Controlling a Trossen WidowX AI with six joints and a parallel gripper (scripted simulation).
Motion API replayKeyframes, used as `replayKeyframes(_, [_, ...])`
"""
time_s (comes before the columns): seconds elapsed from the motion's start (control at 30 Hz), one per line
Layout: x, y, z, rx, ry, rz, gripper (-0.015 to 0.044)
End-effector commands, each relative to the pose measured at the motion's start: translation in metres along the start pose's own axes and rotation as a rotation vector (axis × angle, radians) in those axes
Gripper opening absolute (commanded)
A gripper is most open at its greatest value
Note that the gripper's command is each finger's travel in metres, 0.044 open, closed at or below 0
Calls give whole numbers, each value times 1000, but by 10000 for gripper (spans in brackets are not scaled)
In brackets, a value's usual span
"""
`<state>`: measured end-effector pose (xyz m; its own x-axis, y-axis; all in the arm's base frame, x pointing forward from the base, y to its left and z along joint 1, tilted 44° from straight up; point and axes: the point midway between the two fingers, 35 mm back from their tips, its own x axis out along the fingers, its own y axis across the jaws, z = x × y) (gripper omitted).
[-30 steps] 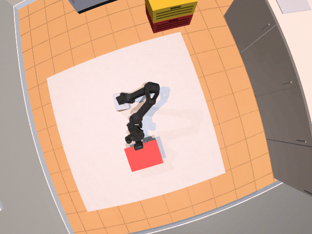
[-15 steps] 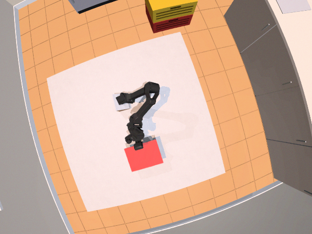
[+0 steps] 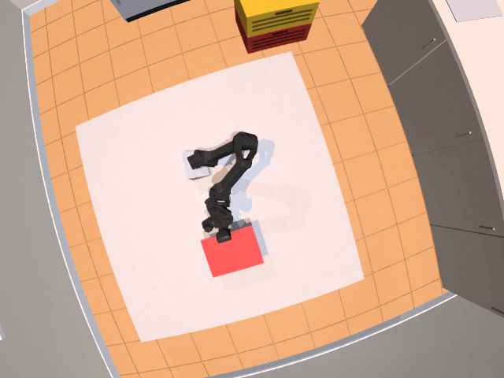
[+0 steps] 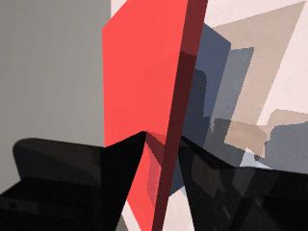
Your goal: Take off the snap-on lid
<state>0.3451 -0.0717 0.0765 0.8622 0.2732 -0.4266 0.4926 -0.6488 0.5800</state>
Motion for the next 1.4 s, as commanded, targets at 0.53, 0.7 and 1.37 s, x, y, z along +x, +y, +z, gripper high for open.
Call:
replayKeyframes(0.53, [-5, 4, 0, -3, 0, 5, 0])
replayKeyframes(0.7, [-6, 5, 0, -3, 0, 5, 0])
replayKeyframes(1.37, [-9, 8, 0, -3, 0, 5, 0])
